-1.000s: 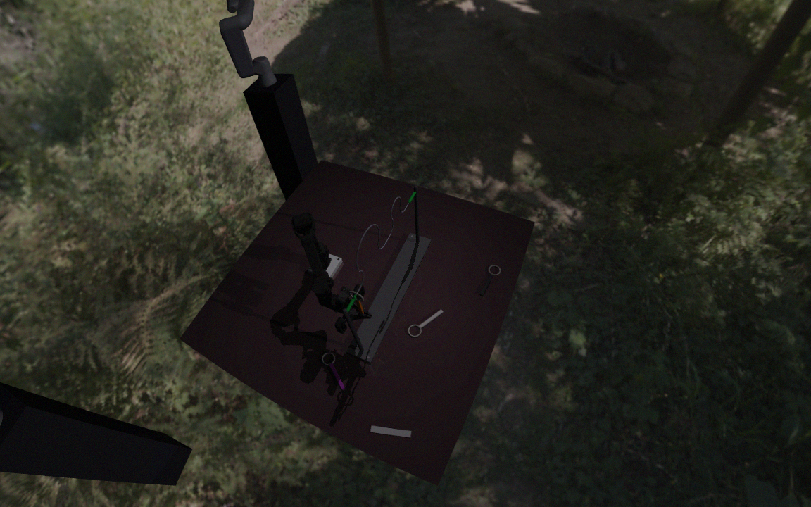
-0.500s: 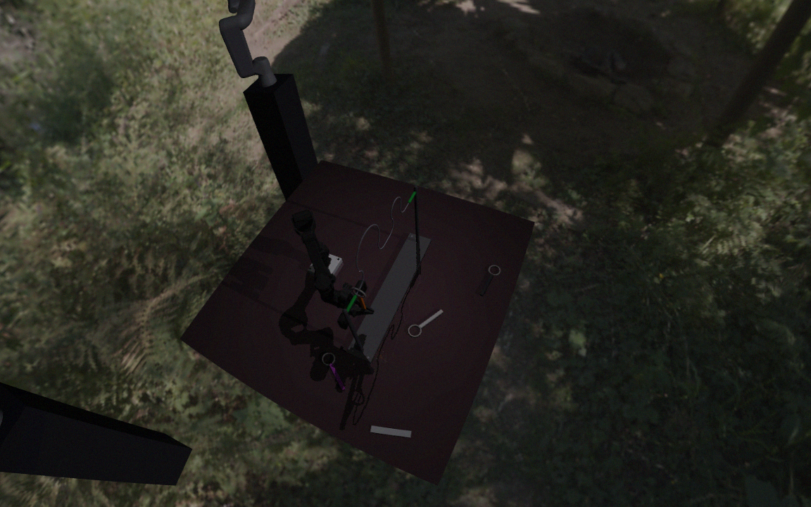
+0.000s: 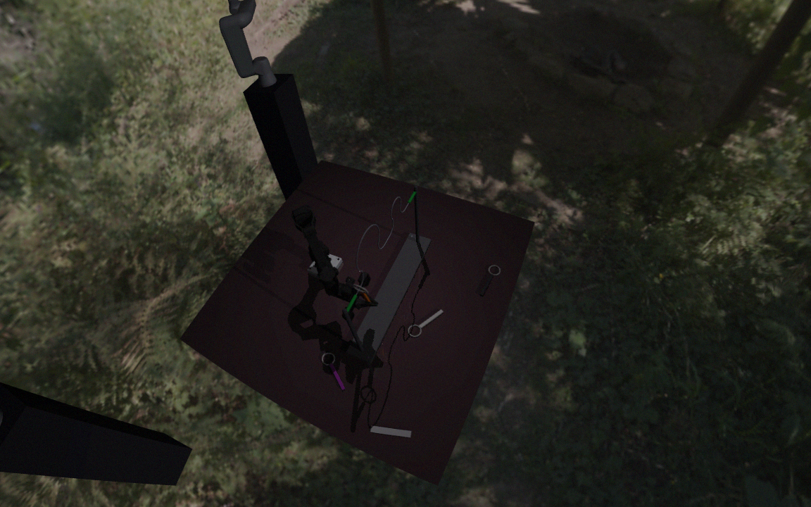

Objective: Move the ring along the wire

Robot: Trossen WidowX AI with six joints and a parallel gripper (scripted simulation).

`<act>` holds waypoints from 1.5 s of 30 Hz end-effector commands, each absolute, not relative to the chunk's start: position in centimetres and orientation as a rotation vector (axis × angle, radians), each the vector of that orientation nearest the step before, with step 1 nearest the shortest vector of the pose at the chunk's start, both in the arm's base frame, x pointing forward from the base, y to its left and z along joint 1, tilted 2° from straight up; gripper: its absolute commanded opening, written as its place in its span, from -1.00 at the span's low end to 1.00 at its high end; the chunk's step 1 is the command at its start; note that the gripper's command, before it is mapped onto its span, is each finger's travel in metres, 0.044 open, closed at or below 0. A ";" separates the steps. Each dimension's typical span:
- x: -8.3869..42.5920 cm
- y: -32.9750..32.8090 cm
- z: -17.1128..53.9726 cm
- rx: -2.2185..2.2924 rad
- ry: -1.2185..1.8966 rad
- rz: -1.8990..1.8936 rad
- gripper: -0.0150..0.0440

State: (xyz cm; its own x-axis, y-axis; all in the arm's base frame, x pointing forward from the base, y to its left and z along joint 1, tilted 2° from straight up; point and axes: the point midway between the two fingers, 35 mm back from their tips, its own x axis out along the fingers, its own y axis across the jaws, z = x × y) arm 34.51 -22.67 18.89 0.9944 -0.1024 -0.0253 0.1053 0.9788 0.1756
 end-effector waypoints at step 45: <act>32.0 -11.3 27.2 1.020 0.248 0.062 -1.00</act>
State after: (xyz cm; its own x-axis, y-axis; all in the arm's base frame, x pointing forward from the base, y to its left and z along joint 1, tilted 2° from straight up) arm 32.37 -11.77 26.02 0.9747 0.1333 -0.1796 0.0759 0.5585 0.8261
